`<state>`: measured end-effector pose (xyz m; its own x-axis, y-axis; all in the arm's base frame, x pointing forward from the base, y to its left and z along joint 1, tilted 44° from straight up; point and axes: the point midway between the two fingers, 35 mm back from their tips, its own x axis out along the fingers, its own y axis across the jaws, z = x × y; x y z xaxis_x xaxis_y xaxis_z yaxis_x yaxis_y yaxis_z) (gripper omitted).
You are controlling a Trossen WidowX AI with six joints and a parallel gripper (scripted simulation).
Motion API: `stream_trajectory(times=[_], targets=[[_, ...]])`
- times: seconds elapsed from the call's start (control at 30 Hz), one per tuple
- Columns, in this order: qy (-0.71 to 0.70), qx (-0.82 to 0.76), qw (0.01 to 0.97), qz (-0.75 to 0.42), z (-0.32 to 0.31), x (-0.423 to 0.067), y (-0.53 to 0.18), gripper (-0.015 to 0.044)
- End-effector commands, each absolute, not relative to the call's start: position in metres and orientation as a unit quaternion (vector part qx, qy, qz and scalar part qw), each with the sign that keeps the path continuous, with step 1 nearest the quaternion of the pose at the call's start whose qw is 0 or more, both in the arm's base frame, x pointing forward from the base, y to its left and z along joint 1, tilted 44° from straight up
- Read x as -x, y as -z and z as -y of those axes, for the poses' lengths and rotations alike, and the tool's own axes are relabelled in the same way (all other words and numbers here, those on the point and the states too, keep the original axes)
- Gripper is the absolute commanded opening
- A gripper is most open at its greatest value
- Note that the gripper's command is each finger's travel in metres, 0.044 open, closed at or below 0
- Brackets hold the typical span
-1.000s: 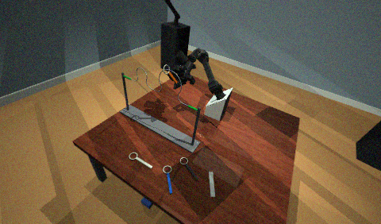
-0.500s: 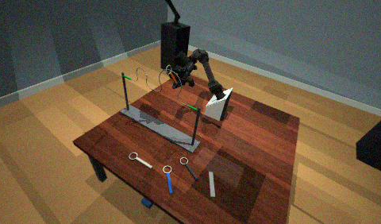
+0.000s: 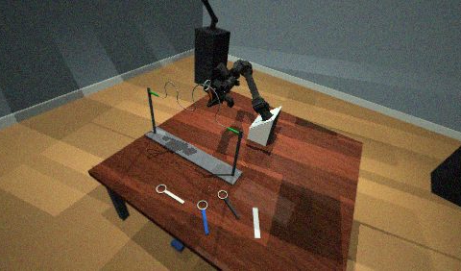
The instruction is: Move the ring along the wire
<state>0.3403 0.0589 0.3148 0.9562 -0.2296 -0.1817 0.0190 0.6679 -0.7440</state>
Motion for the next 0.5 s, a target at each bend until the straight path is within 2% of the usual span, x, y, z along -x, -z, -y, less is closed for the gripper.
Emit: stream_trajectory(times=[0.0,0.47], targets=[[0.079,0.43,0.891,-0.125,-0.0565,-0.3397,-0.3161,-0.015],[0.103,0.504,0.852,-0.103,-0.0528,-0.3402,-0.3212,-0.015]])
